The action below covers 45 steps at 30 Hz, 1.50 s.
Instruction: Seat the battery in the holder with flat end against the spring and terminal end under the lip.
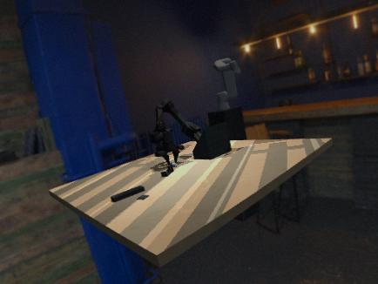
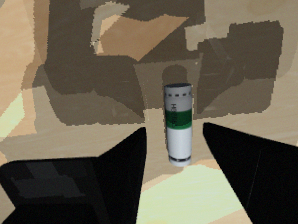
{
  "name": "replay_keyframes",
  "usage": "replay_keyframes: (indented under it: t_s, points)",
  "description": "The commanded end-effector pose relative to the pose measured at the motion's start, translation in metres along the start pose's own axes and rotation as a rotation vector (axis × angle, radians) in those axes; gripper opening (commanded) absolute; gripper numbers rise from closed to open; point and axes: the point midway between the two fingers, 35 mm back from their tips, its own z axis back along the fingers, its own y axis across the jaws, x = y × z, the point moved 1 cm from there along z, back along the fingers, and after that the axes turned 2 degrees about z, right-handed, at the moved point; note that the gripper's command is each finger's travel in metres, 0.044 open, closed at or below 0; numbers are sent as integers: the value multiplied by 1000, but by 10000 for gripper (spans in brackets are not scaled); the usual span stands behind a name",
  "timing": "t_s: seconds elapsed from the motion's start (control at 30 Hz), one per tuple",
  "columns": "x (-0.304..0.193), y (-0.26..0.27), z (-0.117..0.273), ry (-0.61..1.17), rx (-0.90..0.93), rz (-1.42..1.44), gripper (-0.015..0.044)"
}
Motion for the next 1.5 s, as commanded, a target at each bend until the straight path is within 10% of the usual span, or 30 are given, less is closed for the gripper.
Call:
replay_keyframes:
  t_s: [0.0,0.6,1.47]
  points:
    - [0,-4,-8,-6,-9,11,228]
    - [1,-5,-13,-8,-9,11,65]
    - [-11,20,44,0,-9,379,65]
